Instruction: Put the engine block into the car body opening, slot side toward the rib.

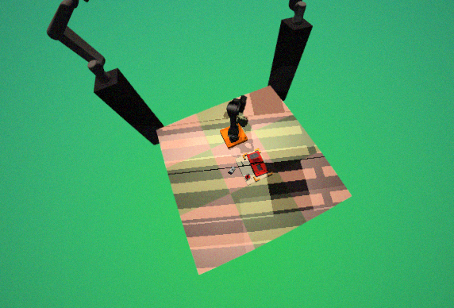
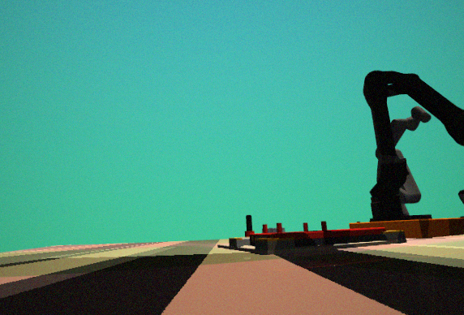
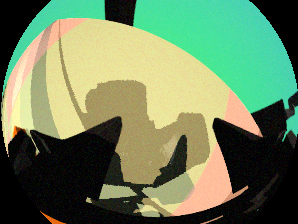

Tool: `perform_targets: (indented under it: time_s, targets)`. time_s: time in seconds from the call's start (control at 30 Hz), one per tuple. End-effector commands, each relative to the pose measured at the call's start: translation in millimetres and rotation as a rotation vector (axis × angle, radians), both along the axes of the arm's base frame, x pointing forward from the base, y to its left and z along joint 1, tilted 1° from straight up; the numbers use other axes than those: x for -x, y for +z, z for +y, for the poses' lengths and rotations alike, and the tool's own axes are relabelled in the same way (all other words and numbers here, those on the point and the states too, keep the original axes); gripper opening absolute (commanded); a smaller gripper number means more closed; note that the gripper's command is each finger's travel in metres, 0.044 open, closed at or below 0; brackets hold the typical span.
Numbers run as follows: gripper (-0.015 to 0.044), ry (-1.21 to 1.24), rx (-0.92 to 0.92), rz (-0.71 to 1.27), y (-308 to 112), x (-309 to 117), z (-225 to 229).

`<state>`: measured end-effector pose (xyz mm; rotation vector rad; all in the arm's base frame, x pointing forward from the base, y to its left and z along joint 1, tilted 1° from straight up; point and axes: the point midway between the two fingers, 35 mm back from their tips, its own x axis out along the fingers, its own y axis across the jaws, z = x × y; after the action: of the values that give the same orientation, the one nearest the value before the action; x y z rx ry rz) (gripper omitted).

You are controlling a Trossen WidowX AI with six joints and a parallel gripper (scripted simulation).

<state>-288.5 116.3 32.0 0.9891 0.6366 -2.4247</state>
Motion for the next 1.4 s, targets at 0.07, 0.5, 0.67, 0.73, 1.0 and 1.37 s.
perform_targets:
  time_s: [0.07,0.5,0.67,0.73,1.0,1.37]
  targets:
    - [0.044,-0.14,0.107,-0.078,1.4,3.9,0.9]
    - [0.044,-0.479,0.34,-0.255,2.2,7.3,-0.5]
    - [0.044,-0.616,0.421,-0.319,2.9,8.2,-1.2]
    - [0.044,-0.673,0.452,-0.344,3.2,8.5,-1.6]
    - [0.044,-0.904,0.57,-0.436,5.0,9.5,-3.0]
    - [0.044,-1.241,0.713,-0.539,8.4,10.0,-5.2]
